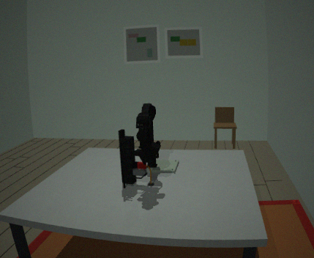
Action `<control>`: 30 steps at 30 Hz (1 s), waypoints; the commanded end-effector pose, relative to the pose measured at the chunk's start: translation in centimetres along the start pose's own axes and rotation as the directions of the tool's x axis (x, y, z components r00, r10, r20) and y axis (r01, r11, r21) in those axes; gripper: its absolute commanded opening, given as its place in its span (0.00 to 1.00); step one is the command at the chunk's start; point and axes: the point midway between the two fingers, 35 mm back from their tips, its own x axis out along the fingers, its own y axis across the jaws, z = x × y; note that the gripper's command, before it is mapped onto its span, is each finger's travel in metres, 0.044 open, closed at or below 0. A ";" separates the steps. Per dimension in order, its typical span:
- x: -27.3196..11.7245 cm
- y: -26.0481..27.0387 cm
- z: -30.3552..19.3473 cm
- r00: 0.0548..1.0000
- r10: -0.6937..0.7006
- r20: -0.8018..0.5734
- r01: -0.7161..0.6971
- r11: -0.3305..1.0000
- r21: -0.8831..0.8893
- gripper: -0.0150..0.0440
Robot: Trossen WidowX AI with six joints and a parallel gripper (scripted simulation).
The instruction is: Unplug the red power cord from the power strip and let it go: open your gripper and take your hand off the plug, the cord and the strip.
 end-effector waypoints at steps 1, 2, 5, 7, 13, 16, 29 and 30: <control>-0.2 0.1 -0.8 1.000 -0.007 -0.002 0.007 1.000 -0.001 0.53; -0.2 0.1 -1.0 1.000 -0.007 -0.003 0.007 1.000 -0.001 0.53; -0.2 0.1 -1.5 1.000 -0.007 -0.003 0.007 1.000 -0.001 0.53; -0.2 0.1 -1.6 1.000 -0.007 -0.003 0.007 1.000 -0.001 0.53; 0.2 0.1 -1.6 1.000 -0.007 -0.003 0.007 1.000 -0.001 0.53; 0.6 0.1 -1.6 1.000 -0.007 -0.003 0.007 1.000 -0.001 0.53; 0.8 0.1 -1.5 1.000 -0.003 -0.001 0.003 1.000 0.003 0.29; 0.8 0.1 -1.5 1.000 -0.003 -0.001 0.003 1.000 0.003 0.28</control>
